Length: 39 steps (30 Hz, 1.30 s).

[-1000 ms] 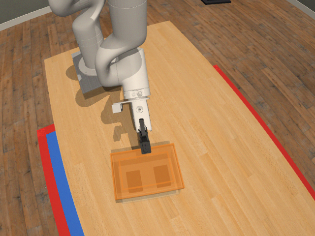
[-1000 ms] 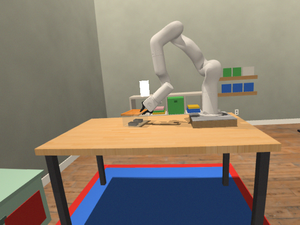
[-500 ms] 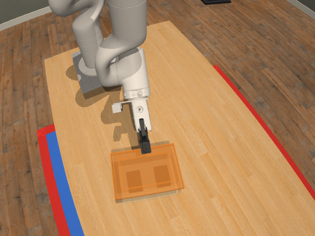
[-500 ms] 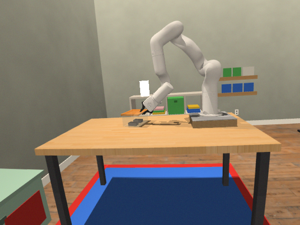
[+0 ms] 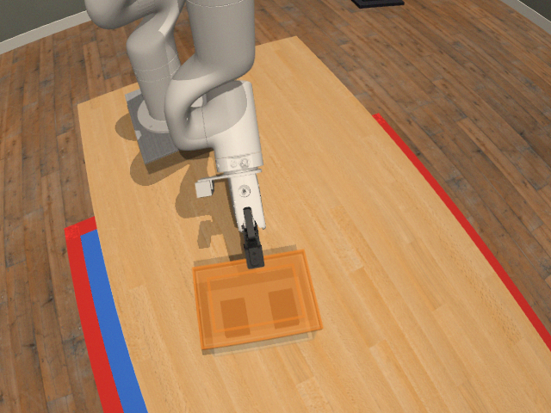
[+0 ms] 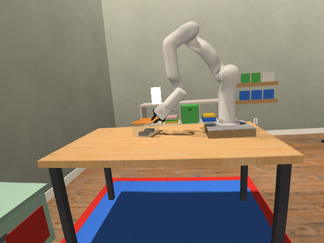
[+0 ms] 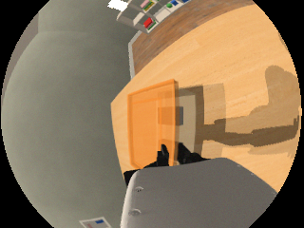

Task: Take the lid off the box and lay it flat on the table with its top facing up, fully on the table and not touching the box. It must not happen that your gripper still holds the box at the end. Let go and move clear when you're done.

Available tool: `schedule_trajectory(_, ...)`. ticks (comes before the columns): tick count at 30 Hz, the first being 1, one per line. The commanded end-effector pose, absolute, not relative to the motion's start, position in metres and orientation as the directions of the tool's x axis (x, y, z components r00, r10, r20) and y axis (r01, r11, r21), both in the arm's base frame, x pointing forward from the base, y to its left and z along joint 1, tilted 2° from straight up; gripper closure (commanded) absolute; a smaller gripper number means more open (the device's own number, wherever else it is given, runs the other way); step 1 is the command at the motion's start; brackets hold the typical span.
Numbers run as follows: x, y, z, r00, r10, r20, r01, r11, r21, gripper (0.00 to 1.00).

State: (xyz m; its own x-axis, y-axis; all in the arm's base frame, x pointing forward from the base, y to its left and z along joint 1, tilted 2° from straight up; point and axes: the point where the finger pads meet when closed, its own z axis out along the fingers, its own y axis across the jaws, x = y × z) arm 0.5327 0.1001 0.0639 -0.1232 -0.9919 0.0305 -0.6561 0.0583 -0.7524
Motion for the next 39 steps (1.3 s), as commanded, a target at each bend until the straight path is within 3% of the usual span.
schedule_trajectory(1,0.5336,0.1004,0.0658,-0.123,-0.992,0.03,-0.659,0.059,-0.75,1.0)
schedule_trajectory(39,0.5342,0.1005,0.0721,-0.123,-0.992,0.03,-0.689,0.064,-0.722,1.0)
